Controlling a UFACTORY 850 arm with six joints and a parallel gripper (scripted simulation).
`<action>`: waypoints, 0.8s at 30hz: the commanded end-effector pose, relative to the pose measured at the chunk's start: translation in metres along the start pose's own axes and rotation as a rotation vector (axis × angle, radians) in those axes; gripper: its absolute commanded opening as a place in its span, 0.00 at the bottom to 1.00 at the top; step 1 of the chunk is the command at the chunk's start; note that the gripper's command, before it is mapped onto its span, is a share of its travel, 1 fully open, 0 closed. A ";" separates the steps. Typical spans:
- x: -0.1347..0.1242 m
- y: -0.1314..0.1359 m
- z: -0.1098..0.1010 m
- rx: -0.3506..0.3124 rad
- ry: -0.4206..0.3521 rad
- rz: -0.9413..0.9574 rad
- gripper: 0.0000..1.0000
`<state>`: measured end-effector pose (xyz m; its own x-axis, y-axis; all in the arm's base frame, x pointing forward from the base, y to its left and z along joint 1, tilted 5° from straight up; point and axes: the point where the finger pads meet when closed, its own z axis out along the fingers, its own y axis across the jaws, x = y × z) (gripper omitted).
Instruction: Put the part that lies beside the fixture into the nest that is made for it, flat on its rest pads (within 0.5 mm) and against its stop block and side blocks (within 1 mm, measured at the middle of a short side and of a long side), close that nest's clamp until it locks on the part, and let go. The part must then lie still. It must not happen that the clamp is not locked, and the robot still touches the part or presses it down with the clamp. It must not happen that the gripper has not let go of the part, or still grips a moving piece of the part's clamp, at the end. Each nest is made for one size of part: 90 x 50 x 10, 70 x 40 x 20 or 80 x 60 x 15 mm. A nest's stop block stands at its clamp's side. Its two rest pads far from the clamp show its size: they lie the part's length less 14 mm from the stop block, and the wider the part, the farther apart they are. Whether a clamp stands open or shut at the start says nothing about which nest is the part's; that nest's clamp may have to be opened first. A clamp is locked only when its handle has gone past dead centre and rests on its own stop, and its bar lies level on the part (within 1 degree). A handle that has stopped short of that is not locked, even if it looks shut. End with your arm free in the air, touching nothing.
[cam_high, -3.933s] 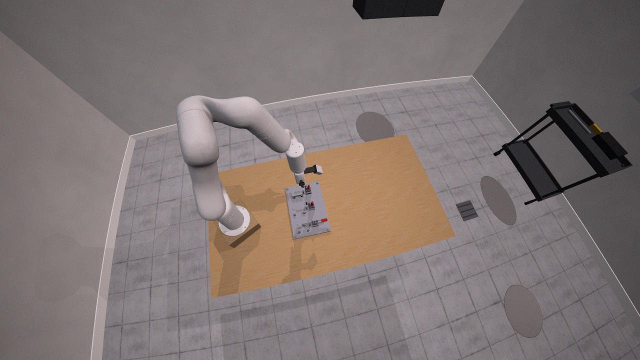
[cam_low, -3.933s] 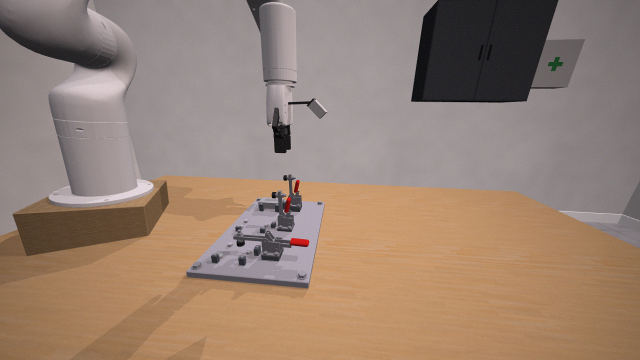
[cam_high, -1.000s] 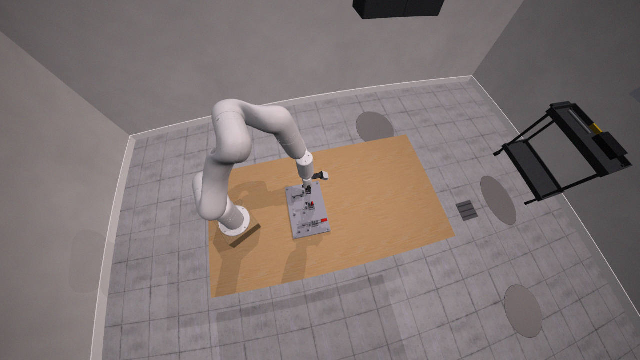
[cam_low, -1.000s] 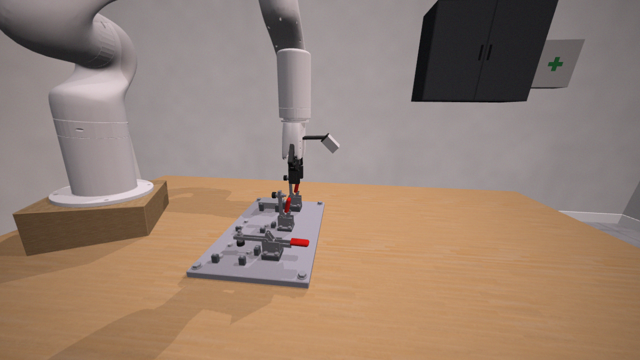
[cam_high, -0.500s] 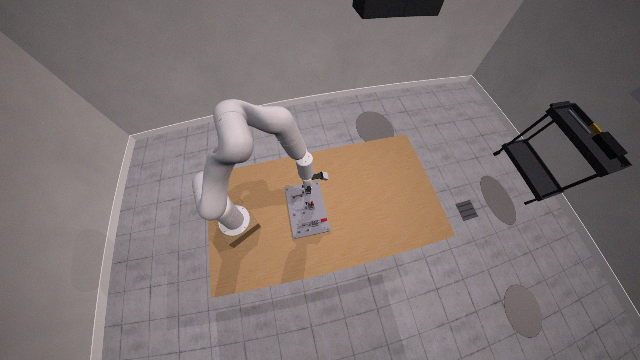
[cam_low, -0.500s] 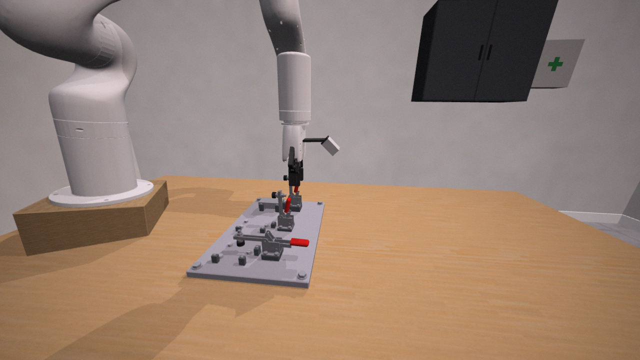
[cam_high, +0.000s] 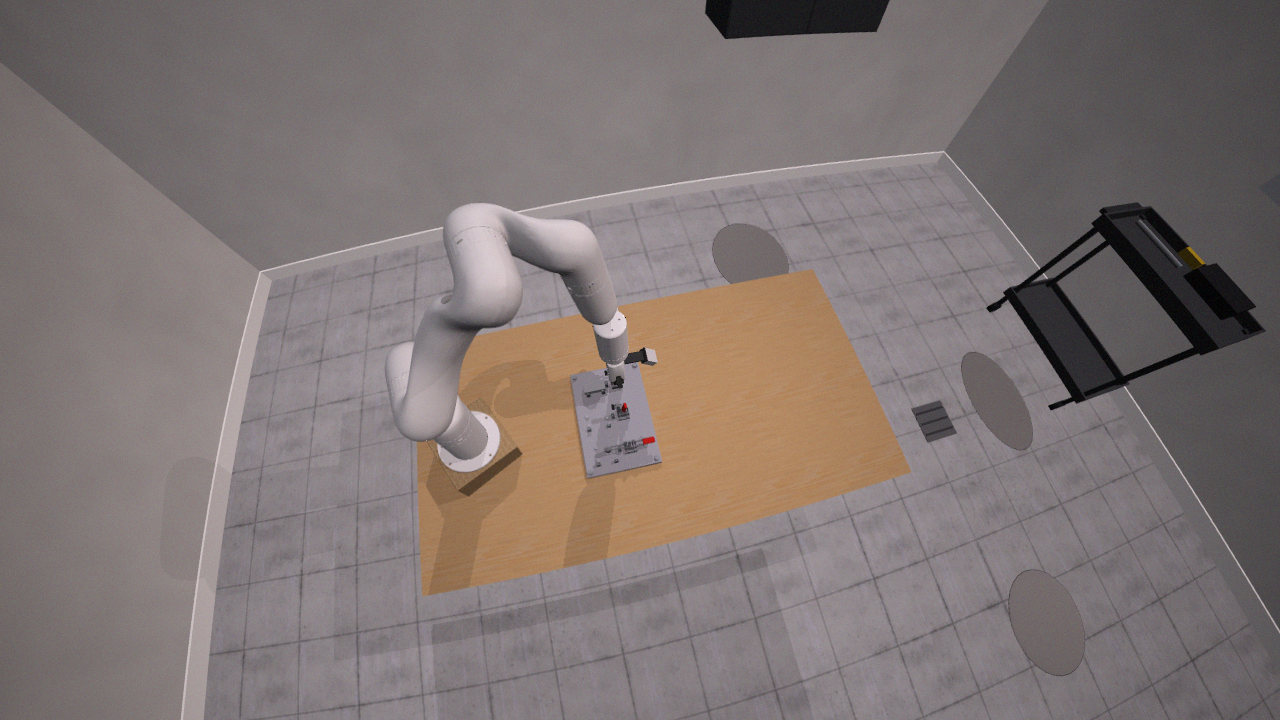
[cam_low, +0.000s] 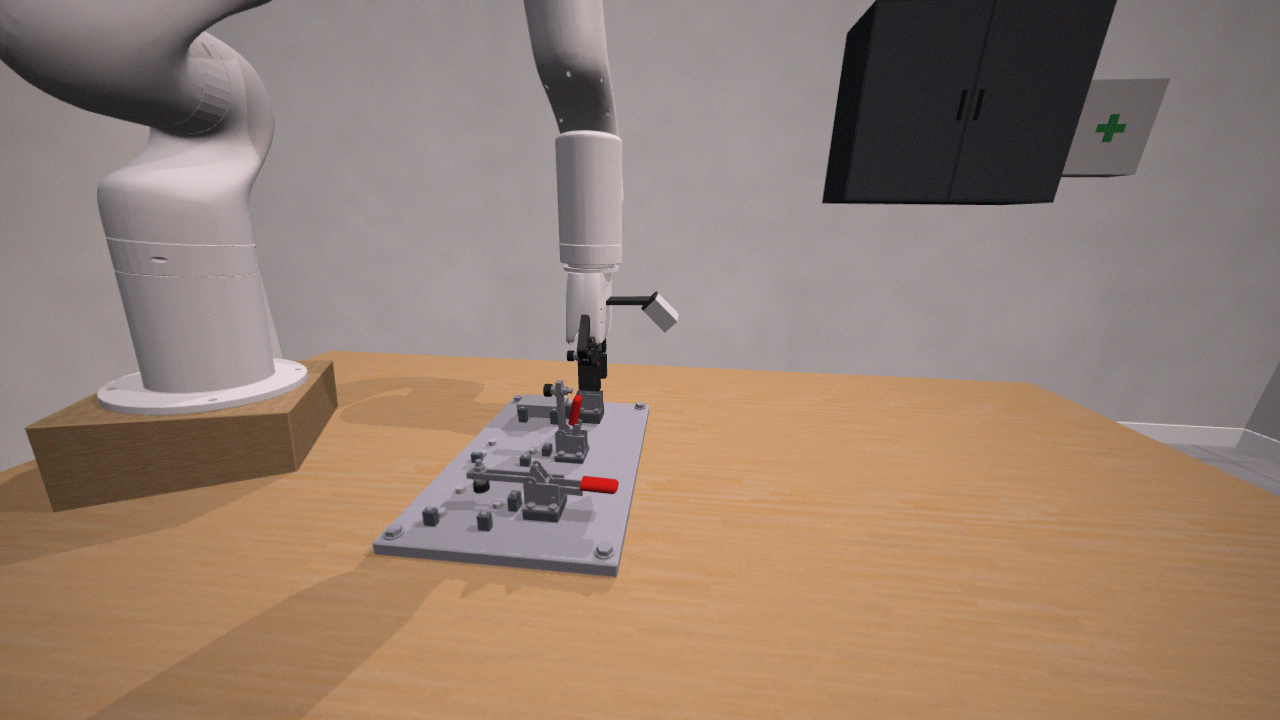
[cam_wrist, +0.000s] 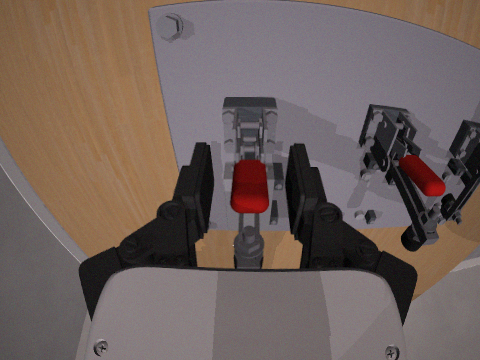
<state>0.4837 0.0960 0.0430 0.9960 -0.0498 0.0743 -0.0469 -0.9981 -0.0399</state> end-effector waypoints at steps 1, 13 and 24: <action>0.001 0.000 0.001 0.001 0.002 0.000 0.47; 0.001 0.000 0.001 0.001 0.002 0.000 0.47; 0.001 0.000 0.001 0.001 0.002 0.000 0.00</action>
<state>0.4839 0.0960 0.0419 0.9960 -0.0498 0.0745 -0.0468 -0.9981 -0.0407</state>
